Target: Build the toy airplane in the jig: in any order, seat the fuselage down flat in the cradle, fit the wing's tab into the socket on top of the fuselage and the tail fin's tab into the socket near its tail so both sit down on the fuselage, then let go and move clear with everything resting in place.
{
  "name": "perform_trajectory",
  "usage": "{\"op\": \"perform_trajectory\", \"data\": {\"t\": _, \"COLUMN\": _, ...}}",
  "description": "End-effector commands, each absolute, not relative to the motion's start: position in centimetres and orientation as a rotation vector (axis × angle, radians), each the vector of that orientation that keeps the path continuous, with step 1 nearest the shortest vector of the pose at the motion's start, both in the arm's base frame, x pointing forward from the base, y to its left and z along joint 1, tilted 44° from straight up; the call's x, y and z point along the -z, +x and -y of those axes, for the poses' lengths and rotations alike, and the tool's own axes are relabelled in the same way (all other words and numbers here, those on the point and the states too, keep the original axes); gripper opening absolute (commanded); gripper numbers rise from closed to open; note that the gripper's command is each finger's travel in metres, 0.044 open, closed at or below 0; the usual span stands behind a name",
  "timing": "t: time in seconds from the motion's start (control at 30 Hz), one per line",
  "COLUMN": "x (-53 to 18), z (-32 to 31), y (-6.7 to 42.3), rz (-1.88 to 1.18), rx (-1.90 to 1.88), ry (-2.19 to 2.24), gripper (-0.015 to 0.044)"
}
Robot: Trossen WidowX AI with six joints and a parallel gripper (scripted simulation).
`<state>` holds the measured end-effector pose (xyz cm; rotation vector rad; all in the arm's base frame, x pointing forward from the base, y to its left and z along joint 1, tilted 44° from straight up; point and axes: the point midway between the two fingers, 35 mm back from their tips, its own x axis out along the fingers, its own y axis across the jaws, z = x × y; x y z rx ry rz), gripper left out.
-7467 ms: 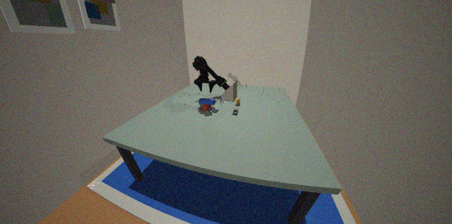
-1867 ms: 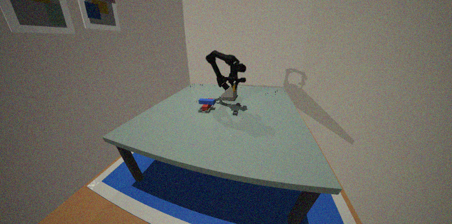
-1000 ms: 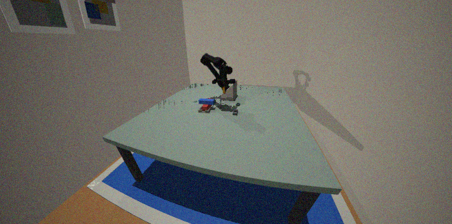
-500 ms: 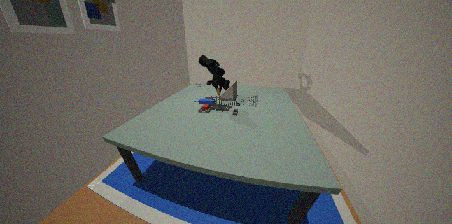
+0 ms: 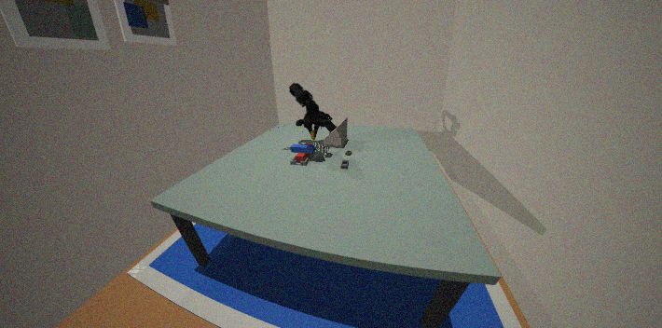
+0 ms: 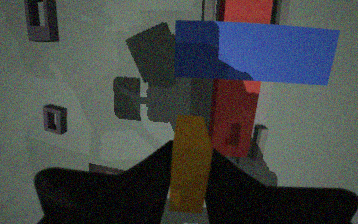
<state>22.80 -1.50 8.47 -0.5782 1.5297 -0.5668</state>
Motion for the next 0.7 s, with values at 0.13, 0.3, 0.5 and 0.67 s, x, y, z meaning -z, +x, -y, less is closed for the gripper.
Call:
{"op": "perform_trajectory", "data": {"t": 0.13, "x": -9.6, "z": 3.6, "y": 22.1, "rz": -1.532, "rx": 0.57, "ry": -0.602, "gripper": 0.0}}
{"op": "perform_trajectory", "data": {"t": 0.3, "x": -10.2, "z": 5.0, "y": 21.5, "rz": -1.537, "rx": 0.574, "ry": -0.617, "gripper": 0.0}}
{"op": "perform_trajectory", "data": {"t": 0.5, "x": -10.8, "z": 6.1, "y": 20.9, "rz": -1.543, "rx": 0.579, "ry": -0.631, "gripper": 0.0}}
{"op": "perform_trajectory", "data": {"t": 0.67, "x": -10.8, "z": 6.2, "y": 20.9, "rz": -1.543, "rx": 0.579, "ry": -0.631, "gripper": 0.0065}}
